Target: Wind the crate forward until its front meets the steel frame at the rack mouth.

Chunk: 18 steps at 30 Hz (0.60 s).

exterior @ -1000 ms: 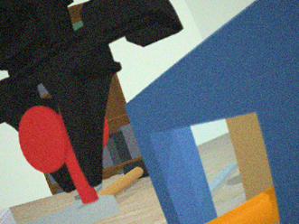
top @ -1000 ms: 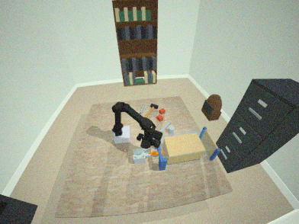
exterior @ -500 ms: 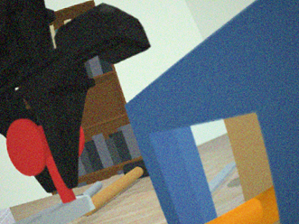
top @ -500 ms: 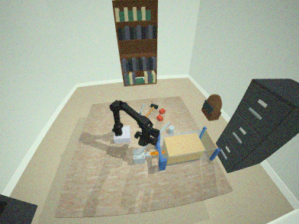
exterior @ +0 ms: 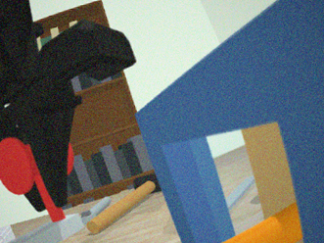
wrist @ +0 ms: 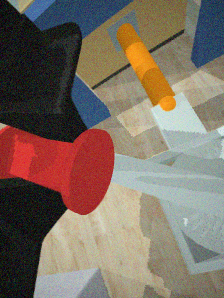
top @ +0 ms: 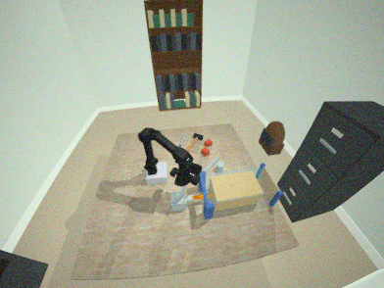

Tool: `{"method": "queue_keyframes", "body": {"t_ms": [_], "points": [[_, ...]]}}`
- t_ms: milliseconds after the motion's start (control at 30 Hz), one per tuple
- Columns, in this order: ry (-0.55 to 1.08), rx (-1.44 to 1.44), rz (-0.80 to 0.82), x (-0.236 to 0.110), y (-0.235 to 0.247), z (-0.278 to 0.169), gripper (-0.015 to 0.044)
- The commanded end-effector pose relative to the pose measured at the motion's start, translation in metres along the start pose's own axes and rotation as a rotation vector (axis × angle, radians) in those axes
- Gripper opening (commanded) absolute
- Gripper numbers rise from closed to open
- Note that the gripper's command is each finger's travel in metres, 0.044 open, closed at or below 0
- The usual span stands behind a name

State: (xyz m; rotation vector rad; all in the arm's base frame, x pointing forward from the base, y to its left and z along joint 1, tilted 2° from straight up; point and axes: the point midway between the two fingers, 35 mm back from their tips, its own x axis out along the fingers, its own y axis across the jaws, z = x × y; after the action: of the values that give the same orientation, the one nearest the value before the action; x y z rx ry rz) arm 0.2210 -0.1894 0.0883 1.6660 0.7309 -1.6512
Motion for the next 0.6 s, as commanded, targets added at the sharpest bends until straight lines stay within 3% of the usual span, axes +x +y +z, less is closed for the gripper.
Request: {"method": "queue_keyframes", "body": {"t_ms": [0,567], "points": [[0.005,0.000,-0.028,-0.001,-0.016,-0.001,0.0000],[0.004,-0.001,-0.030,-0.002,-0.043,0.006,0.0000]]}}
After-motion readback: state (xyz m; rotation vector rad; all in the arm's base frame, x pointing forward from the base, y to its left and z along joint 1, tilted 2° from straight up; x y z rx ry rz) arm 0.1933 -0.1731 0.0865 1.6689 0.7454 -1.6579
